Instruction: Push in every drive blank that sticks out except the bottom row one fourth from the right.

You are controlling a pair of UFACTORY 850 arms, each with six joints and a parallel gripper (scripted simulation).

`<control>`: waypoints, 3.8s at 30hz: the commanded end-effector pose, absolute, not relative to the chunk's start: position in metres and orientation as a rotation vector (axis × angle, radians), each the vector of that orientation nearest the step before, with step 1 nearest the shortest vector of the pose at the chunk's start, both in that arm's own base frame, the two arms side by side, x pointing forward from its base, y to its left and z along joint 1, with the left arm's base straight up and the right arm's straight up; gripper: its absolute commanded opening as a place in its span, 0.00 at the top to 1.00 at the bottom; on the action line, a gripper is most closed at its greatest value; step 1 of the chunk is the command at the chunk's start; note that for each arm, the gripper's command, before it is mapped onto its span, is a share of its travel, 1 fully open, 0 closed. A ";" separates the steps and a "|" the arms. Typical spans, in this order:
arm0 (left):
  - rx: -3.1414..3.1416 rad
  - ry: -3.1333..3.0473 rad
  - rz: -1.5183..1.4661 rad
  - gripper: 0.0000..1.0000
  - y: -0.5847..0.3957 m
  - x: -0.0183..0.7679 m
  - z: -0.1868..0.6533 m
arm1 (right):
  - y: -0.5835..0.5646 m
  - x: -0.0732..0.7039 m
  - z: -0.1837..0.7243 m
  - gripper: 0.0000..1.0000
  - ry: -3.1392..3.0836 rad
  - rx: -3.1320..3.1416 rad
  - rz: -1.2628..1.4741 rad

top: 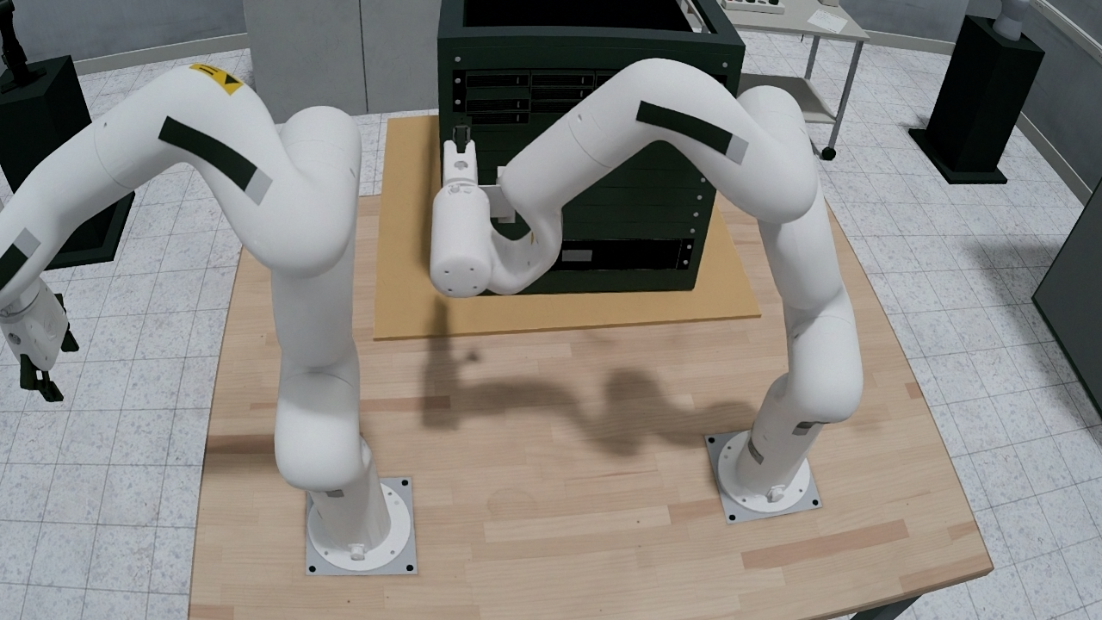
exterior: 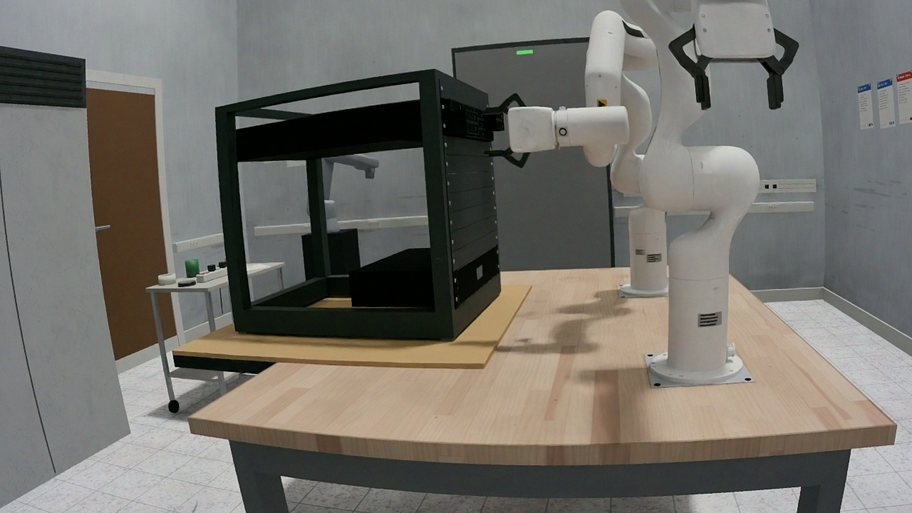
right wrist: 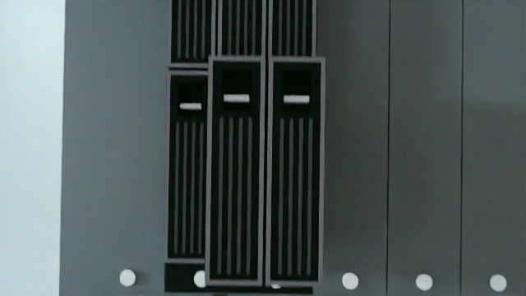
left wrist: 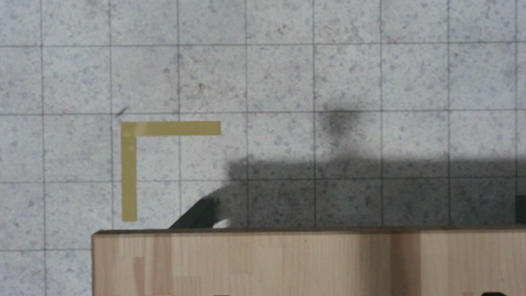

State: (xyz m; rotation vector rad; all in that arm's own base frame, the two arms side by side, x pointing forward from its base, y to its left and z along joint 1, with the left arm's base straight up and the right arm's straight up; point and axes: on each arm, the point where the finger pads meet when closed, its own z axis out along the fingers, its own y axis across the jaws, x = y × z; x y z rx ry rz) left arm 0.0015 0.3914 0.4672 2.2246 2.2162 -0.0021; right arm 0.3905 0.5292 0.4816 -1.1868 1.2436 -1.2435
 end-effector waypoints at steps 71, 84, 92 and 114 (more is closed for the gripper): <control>2.226 2.217 0.000 0.00 0.392 0.001 0.468 | 0.539 0.391 0.482 1.00 1.244 -1.185 -1.243; 2.226 2.217 0.000 0.00 0.392 0.001 0.468 | 0.539 0.391 0.482 1.00 1.244 -1.185 -1.243; 2.226 2.217 0.000 0.00 0.392 0.001 0.468 | 0.539 0.391 0.482 1.00 1.244 -1.185 -1.243; 2.226 2.217 0.000 0.00 0.392 0.001 0.468 | 0.534 0.391 0.482 1.00 1.244 -1.185 -1.243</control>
